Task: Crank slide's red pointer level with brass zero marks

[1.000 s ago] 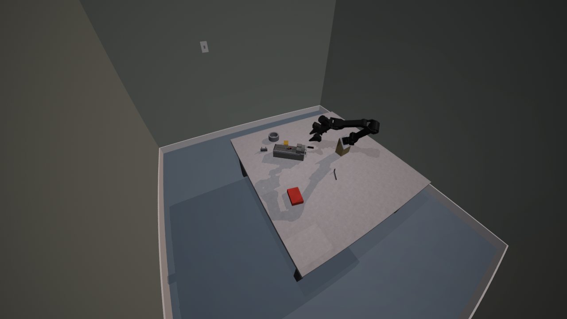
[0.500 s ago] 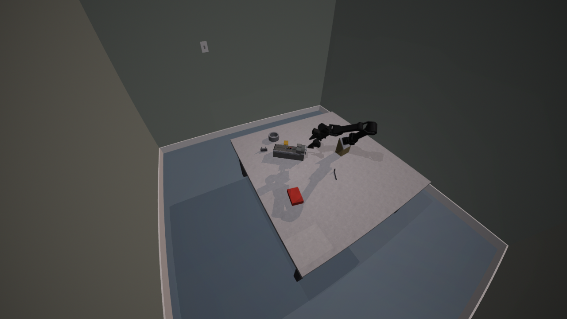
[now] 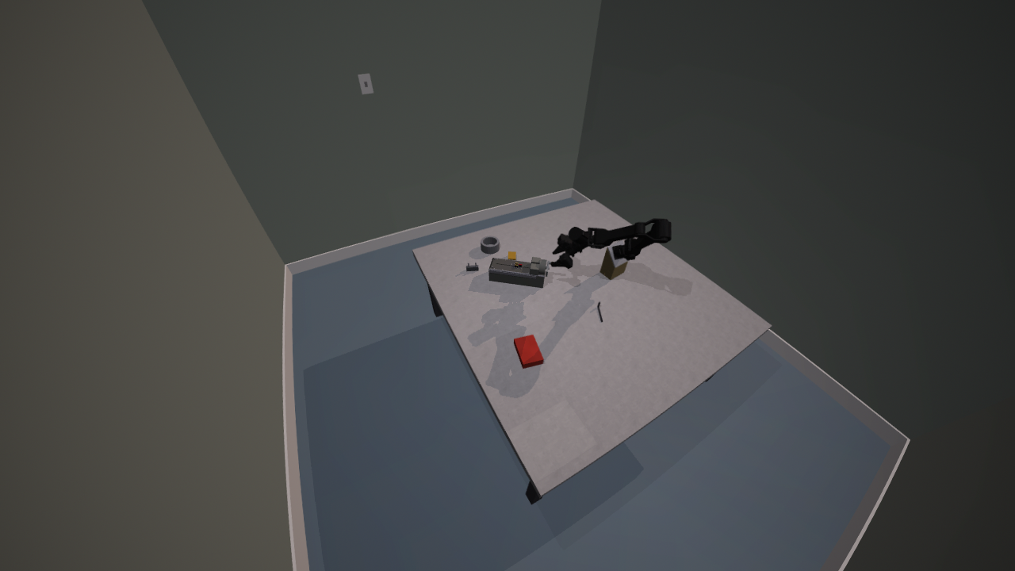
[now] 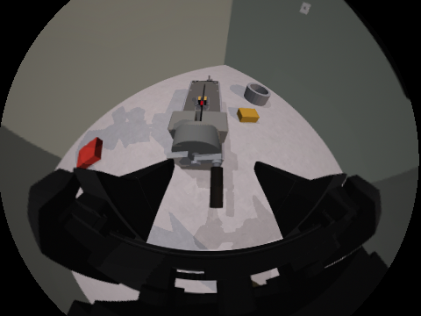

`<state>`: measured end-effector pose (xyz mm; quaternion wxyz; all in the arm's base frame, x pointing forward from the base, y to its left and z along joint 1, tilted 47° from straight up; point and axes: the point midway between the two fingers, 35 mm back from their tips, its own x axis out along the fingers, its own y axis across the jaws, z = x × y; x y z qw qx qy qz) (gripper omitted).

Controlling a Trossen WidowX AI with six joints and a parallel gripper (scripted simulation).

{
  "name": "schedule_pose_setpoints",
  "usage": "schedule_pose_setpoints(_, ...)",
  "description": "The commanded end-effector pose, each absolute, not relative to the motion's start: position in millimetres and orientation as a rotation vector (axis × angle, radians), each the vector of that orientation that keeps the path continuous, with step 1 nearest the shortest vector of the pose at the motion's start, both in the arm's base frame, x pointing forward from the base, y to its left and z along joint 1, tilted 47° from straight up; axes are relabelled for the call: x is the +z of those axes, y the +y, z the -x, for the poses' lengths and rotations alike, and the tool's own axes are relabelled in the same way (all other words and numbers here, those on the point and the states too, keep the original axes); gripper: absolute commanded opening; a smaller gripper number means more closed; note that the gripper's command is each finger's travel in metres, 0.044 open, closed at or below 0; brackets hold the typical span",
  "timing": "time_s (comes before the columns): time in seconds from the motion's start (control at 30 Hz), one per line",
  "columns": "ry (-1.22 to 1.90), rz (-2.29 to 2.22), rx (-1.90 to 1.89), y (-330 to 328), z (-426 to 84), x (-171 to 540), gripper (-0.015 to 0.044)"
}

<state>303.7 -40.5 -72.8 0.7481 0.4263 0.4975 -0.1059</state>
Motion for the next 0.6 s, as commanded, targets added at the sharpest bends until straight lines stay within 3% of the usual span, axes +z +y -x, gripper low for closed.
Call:
schedule_pose_setpoints(0.0, 1.101, -0.937, -0.242, -35.2, -298.8, -79.9, 0.0440)
schedule_pose_setpoints(0.57, 1.101, -0.938, -0.241, -15.2, -294.6, -98.4, 0.0440)
